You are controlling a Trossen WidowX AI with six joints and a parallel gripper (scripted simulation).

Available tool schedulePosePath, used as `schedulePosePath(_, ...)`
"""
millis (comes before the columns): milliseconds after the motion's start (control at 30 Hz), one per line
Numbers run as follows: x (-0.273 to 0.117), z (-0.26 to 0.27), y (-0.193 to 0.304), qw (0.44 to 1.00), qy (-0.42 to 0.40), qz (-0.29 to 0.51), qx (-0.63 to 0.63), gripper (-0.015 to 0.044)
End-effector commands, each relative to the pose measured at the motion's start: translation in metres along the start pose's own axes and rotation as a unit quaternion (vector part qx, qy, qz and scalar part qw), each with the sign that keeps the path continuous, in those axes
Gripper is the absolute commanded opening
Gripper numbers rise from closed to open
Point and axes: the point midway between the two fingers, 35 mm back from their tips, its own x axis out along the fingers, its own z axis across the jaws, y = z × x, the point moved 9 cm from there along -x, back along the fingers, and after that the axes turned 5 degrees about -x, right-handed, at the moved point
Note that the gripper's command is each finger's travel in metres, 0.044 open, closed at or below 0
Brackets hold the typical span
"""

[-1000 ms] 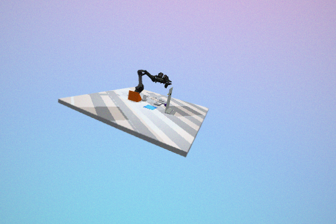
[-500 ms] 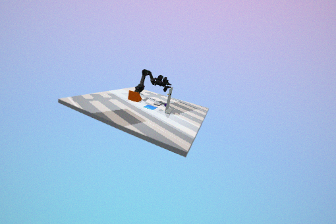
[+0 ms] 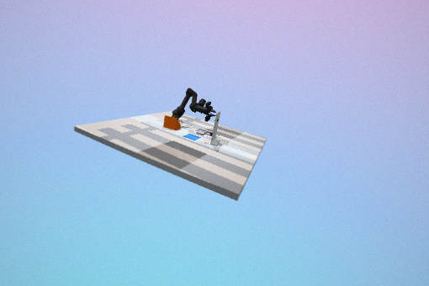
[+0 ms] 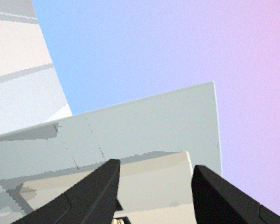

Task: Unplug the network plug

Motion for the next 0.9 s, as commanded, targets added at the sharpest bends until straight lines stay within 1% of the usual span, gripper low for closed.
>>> schedulePosePath(0, -0.003, 0.004, 0.016, 1.000, -0.003, 0.006, -0.023, 0.0156)
schedulePosePath(567, -0.026, 0.022, 0.073, 0.992, -0.013, 0.025, -0.120, 0.0156)
schedulePosePath(700, -0.029, 0.023, 0.077, 0.991, -0.013, 0.026, -0.128, 0.0156)
schedulePosePath(867, -0.022, 0.023, 0.076, 0.991, -0.011, 0.026, -0.133, 0.0156)
